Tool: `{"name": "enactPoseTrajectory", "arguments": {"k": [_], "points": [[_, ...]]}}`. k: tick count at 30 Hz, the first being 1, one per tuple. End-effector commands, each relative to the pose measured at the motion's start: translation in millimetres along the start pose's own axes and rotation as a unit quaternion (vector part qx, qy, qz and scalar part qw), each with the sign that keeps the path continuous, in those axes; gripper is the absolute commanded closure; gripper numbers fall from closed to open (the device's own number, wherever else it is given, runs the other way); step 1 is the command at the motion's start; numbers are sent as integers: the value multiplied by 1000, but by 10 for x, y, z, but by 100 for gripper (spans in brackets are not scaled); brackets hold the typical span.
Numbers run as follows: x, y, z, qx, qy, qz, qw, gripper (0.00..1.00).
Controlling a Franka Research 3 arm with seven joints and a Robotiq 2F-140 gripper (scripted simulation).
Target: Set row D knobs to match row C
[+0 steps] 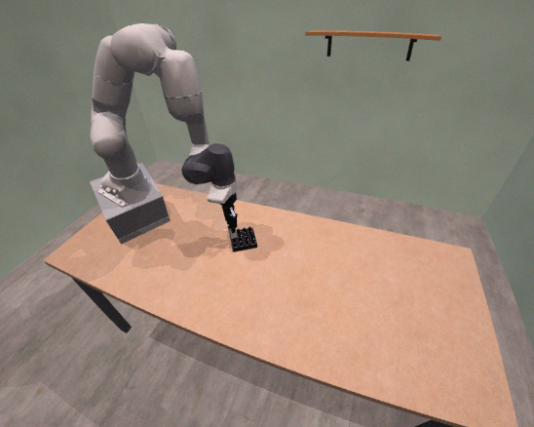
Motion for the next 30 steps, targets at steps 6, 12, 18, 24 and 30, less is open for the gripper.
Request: {"name": "enactPoseTrajectory", "arguments": {"k": [6, 12, 18, 24, 30], "points": [[1, 7, 1, -77, -4, -2, 997, 95], [1, 7, 1, -99, -4, -2, 995, 95], [1, 7, 1, -108, -4, -2, 994, 95], [1, 7, 1, -110, -4, -2, 994, 95], [1, 7, 1, -110, -4, -2, 994, 95]]}}
Point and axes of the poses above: the point where the finger pads meet when closed, its own x axis back along the fingers, its own z axis across the jaws, y = z × x, the point moved 4 cm from there along x, back along the fingers, and after that the axes turned 15 degrees about -x, right-handed, at the moved point
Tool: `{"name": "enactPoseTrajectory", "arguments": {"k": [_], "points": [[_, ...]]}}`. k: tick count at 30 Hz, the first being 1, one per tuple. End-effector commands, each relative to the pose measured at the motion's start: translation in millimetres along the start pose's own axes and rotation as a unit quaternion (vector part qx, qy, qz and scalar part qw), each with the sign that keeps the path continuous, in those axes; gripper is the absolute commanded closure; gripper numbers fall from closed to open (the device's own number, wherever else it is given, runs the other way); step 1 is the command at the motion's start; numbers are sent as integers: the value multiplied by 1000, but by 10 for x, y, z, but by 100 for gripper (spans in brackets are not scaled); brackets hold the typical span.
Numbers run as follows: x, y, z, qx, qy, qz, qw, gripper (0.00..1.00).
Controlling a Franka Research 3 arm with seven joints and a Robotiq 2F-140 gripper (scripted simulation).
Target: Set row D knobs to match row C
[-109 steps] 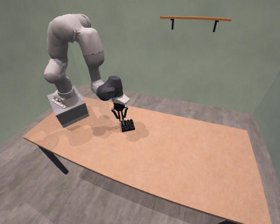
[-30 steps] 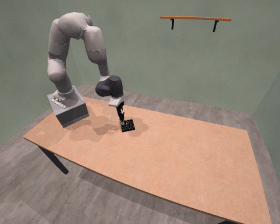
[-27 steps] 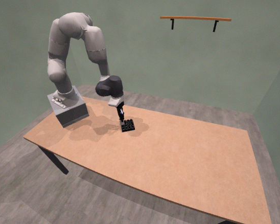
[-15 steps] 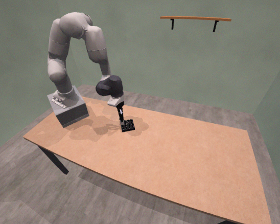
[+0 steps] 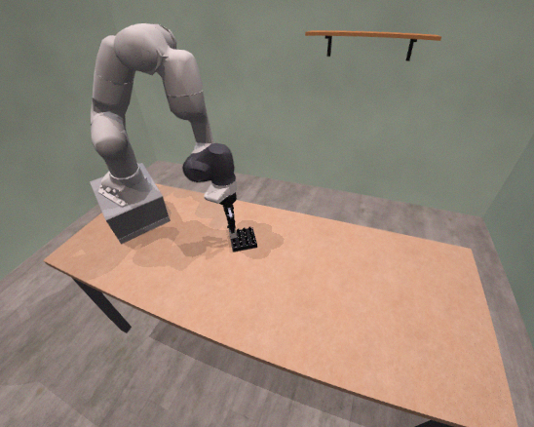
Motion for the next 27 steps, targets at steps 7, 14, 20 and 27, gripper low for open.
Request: {"name": "enactPoseTrajectory", "arguments": {"k": [7, 14, 20, 27], "points": [[1, 7, -1, -7, -1, -2, 1000, 95], [1, 7, -1, -7, -1, -2, 1000, 88], [1, 7, -1, -7, -1, -2, 1000, 88], [1, 7, -1, -7, -1, -2, 1000, 88]]}}
Point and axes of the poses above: the point where the finger pads meet when closed, its own x axis back along the fingers, its own z axis across the jaws, y = z × x, the point moved 4 cm from there along x, back along the fingers, and after that the axes turned 15 degrees about -x, right-handed, at the moved point
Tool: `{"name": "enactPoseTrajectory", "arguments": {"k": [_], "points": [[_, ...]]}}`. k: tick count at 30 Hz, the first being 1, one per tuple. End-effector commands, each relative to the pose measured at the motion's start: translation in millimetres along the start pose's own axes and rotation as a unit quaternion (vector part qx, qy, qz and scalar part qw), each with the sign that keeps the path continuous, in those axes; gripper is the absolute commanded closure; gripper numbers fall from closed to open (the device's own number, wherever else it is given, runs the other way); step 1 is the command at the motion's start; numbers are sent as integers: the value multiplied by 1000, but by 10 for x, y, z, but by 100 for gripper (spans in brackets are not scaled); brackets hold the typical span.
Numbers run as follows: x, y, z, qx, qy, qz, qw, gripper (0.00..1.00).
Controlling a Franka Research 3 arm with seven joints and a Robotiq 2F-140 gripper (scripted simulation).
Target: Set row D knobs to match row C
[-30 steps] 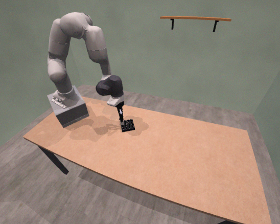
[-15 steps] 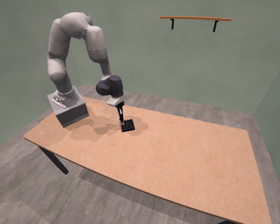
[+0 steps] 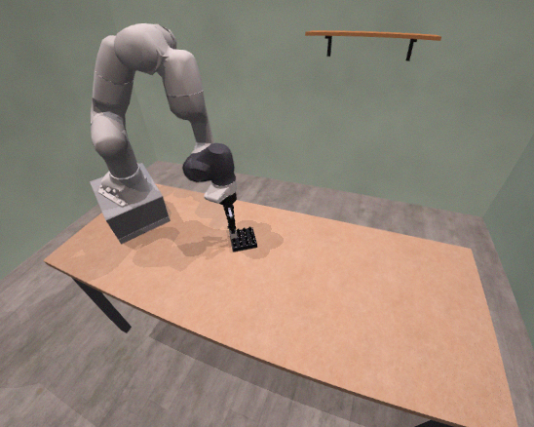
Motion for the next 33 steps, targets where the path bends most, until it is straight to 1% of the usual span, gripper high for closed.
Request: {"name": "enactPoseTrajectory", "arguments": {"k": [1, 7, 13, 15, 22, 33], "points": [[-1, -1, -4, -5, -1, -1, 1000, 88], [38, -1, -4, -5, -1, -1, 1000, 88], [188, -1, -4, -5, -1, -1, 1000, 88], [188, -1, -4, -5, -1, -1, 1000, 88], [354, -1, -3, -5, -1, -1, 1000, 88], [379, -1, -3, -5, -1, -1, 1000, 88]]}}
Point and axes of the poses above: the point where the finger pads meet when closed, its own x axis back along the fingers, its own z axis across the jaws, y = z × x, the point moved 4 cm from there along x, back along the fingers, and after that the axes turned 15 degrees about -x, right-handed, at the moved point
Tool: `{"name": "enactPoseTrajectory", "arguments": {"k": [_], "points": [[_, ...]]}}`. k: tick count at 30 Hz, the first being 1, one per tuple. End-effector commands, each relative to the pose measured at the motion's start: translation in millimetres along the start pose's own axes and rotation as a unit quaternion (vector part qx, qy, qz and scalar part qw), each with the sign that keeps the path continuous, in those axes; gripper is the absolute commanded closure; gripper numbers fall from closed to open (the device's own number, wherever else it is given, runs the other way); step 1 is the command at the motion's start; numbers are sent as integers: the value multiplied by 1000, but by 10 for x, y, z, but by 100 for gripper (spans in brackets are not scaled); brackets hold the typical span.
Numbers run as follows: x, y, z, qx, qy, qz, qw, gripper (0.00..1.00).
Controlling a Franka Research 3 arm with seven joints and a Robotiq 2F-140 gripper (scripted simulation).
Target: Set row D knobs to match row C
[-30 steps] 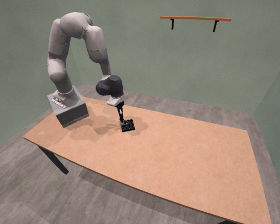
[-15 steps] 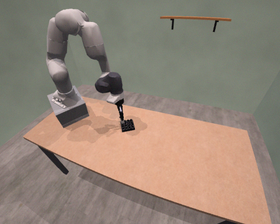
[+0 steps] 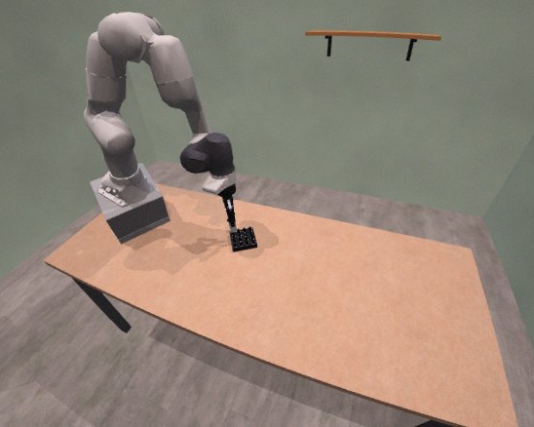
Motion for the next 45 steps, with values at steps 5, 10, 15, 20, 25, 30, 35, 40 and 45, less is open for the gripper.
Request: {"name": "enactPoseTrajectory", "arguments": {"k": [5, 10, 15, 20, 25, 30, 35, 40, 45], "points": [[-8, -36, 0, -5, 0, 5, 1000, 88], [7, -31, -19, 55, 0, 5, 998, 88], [23, -27, -40, 117, 1, 5, 993, 88], [37, -23, -58, 173, 1, 4, 985, 88], [50, -20, -75, 222, 2, 4, 975, 88], [62, -17, -91, 269, 2, 4, 963, 88], [73, -14, -106, 311, 2, 4, 950, 88], [85, -12, -122, 355, 2, 4, 935, 88], [97, -10, -139, 399, 2, 4, 917, 88]]}}
Point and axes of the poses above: the point where the finger pads meet when closed, its own x axis back along the fingers, its own z axis across the jaws, y = z × x, the point moved 4 cm from there along x, back along the fingers, and after that the axes turned 15 degrees about -x, right-handed, at the moved point
